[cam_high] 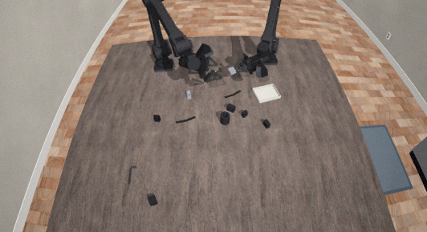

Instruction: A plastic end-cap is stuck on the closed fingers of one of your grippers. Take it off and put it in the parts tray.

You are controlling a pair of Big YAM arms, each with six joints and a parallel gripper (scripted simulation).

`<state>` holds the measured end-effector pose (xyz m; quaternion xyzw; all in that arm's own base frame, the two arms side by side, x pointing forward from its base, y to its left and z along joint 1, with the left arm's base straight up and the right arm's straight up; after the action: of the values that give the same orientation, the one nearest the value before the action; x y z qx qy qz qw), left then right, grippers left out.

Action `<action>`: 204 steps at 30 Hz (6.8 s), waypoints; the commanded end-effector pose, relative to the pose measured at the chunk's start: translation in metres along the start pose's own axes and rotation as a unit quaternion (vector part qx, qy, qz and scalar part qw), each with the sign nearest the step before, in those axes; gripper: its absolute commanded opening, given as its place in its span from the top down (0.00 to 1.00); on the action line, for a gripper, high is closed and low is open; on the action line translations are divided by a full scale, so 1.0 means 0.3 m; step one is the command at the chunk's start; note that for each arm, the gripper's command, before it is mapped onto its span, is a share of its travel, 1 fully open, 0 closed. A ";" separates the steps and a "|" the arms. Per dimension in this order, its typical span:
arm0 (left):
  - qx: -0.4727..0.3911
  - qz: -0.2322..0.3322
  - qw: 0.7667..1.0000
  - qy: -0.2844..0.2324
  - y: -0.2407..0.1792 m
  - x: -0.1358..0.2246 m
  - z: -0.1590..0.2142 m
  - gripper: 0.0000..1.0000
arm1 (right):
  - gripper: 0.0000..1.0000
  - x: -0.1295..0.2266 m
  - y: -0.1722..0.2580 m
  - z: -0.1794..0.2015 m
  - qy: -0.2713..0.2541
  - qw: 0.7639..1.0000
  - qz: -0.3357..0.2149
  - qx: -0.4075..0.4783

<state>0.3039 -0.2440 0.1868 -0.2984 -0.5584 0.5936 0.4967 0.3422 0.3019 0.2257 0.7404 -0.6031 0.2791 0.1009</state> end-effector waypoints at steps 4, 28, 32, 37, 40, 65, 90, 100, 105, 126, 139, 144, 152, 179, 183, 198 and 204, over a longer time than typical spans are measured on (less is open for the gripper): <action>0.013 0.034 0.999 -0.020 -0.022 -0.001 -0.048 1.00 | 0.00 -0.090 -0.058 -0.092 -0.032 0.994 -0.059 0.080; 0.005 0.039 0.999 -0.013 -0.059 -0.014 -0.044 1.00 | 0.11 -0.107 -0.067 -0.076 -0.042 0.994 -0.074 0.067; 0.005 0.039 0.999 -0.013 -0.059 -0.014 -0.044 1.00 | 0.42 -0.121 -0.016 0.002 -0.043 0.995 -0.080 0.049; 0.005 0.039 0.999 -0.013 -0.059 -0.014 -0.044 1.00 | 0.42 -0.123 -0.013 0.001 -0.044 0.995 -0.081 0.045; 0.005 0.039 0.999 -0.013 -0.059 -0.014 -0.044 1.00 | 0.42 -0.123 -0.037 -0.034 -0.047 0.994 -0.078 0.058; 0.005 0.039 0.999 -0.013 -0.059 -0.014 -0.044 1.00 | 0.61 -0.263 -0.011 -0.066 -0.047 0.994 -0.078 0.060; 0.005 0.039 0.999 -0.013 -0.059 -0.014 -0.044 1.00 | 0.72 -0.015 -0.058 0.174 -0.045 0.995 -0.075 0.057; -0.049 0.034 0.998 -0.028 -0.085 -0.005 -0.086 1.00 | 0.72 -0.015 -0.051 0.179 -0.045 0.994 -0.080 0.060; -0.116 0.016 0.992 -0.048 -0.101 0.031 -0.134 1.00 | 0.72 -0.015 -0.051 0.179 -0.045 0.994 -0.080 0.060; -0.314 -0.126 0.934 -0.116 -0.069 0.318 -0.376 1.00 | 0.72 -0.015 -0.053 0.179 -0.045 0.994 -0.079 0.060; -0.406 -0.199 0.886 -0.105 -0.074 0.501 -0.419 1.00 | 0.72 -0.015 -0.053 0.179 -0.045 0.994 -0.079 0.060; -0.437 -0.224 0.866 -0.096 -0.074 0.580 -0.416 1.00 | 0.72 -0.015 -0.053 0.179 -0.045 0.994 -0.079 0.060; -0.482 -0.257 0.834 -0.073 -0.075 0.703 -0.394 1.00 | 0.72 -0.015 -0.053 0.179 -0.045 0.994 -0.079 0.060; -0.629 -0.294 0.720 0.020 -0.170 1.026 -0.159 1.00 | 0.72 -0.015 -0.053 0.179 -0.045 0.994 -0.079 0.060; -0.643 -0.290 0.709 0.028 -0.201 1.063 -0.107 1.00 | 0.72 -0.015 -0.053 0.179 -0.045 0.994 -0.079 0.060; -0.569 -0.300 0.765 0.031 -0.308 1.081 -0.086 1.00 | 0.72 -0.081 -0.063 0.089 0.000 0.991 -0.084 0.101; -0.493 -0.340 0.801 0.032 -0.386 1.060 -0.112 1.00 | 0.72 -0.183 -0.065 0.076 0.057 0.984 -0.104 0.132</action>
<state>0.2389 0.0516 0.3167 -0.3642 -0.8319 -0.0179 0.4183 0.3513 0.3072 0.1624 0.7989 -0.4882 0.3414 0.0831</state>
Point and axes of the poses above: on each arm, the point where the finger pads meet when closed, its own x axis back along the fingers, its own y axis across the jaws, z = x × y, the point moved 3 cm from there along x, back along the fingers, and after that the axes turned 13 degrees about x, right-handed, at the moved point
